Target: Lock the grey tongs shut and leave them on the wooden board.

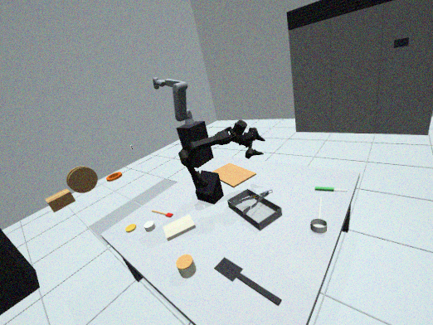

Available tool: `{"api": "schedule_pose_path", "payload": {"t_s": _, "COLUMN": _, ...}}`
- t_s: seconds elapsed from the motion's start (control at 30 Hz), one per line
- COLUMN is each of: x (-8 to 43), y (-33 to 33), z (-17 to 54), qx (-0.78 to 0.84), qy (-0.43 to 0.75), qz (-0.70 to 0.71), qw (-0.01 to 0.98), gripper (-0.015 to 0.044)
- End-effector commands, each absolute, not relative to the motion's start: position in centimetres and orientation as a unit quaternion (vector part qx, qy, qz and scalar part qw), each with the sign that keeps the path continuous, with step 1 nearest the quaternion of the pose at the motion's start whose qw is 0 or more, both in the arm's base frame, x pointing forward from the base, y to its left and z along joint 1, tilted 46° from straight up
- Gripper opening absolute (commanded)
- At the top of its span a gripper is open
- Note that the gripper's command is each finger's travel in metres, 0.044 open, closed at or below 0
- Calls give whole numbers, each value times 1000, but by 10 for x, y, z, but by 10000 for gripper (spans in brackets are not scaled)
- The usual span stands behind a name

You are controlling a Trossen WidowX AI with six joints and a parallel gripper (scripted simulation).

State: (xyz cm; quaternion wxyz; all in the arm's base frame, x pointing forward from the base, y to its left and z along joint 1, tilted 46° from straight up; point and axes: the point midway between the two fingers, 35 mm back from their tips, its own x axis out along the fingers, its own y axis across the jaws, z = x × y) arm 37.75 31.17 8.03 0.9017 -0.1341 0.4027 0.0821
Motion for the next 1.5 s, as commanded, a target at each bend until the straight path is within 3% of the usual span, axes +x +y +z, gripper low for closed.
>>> {"api": "schedule_pose_path", "payload": {"t_s": 0.0, "x": 391, "y": 257, "z": 57, "qx": -277, "qy": 454, "qz": 54, "qw": 845, "gripper": 440}}
{"api": "schedule_pose_path", "payload": {"t_s": 0.23, "x": 392, "y": 145, "z": 28, "qx": -515, "qy": 582, "qz": 66, "qw": 625, "gripper": 440}}
{"api": "schedule_pose_path", "payload": {"t_s": 0.43, "x": 378, "y": 67, "z": 25, "qx": -613, "qy": 668, "qz": 140, "qw": 398, "gripper": 440}}
{"api": "schedule_pose_path", "payload": {"t_s": 1.47, "x": 391, "y": 58, "z": 9, "qx": -615, "qy": 669, "qz": 143, "qw": 392, "gripper": 440}}
